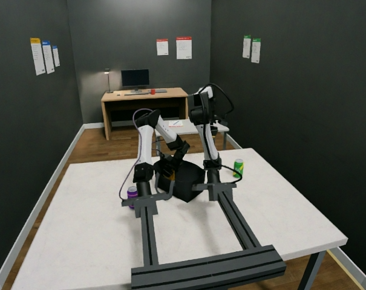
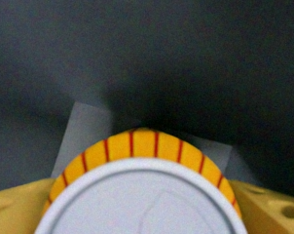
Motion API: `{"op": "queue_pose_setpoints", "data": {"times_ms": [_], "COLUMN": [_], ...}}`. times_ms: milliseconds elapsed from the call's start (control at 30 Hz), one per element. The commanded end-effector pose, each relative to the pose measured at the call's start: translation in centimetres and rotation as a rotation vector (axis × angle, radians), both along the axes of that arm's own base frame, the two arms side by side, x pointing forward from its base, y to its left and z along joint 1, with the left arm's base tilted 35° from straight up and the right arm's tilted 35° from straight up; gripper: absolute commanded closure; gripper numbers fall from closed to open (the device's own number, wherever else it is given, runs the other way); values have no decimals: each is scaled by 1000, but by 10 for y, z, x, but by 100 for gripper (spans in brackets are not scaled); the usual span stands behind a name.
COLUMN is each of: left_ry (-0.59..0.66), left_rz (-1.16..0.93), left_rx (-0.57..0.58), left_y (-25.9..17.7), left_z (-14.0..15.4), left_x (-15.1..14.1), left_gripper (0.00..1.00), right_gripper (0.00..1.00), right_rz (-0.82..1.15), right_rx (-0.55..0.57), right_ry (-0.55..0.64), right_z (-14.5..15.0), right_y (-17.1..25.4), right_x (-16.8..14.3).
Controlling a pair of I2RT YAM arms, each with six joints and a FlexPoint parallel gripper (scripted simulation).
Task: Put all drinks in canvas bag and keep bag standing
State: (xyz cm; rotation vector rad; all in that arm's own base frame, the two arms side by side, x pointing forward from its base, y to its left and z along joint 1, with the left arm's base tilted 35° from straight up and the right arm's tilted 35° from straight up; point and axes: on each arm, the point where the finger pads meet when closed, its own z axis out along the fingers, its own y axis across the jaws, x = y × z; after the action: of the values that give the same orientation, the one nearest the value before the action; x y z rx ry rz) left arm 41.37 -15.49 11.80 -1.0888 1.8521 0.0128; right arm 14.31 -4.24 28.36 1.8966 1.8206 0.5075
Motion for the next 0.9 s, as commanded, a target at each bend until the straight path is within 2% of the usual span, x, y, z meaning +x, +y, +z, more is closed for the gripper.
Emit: {"op": "queue_pose_setpoints", "data": {"times_ms": [0,167,200,633,733,867], "left_ry": [-53,-53,-37,-41,-53,-40], "left_rz": [-6,-6,-2,3,-5,3], "left_rx": [-24,-24,-18,-23,-34,-23], "left_y": [-6,-6,-5,-7,-11,-7], "left_z": [22,22,27,63,62,75], "left_x": [4,4,-7,-31,-27,-40], "left_gripper": [14,14,14,14,14,14], "right_gripper": [0,0,0,0,0,0], "right_rz": [0,0,0,0,0,0], "right_rx": [-23,-23,-23,-23,-23,-23], "right_ry": [-29,-29,-29,-29,-29,-29], "right_z": [11,11,11,11,11,11], "right_y": [-1,-1,-1,-1,-1,-1], "right_x": [2,2,2,2,2,2]}}
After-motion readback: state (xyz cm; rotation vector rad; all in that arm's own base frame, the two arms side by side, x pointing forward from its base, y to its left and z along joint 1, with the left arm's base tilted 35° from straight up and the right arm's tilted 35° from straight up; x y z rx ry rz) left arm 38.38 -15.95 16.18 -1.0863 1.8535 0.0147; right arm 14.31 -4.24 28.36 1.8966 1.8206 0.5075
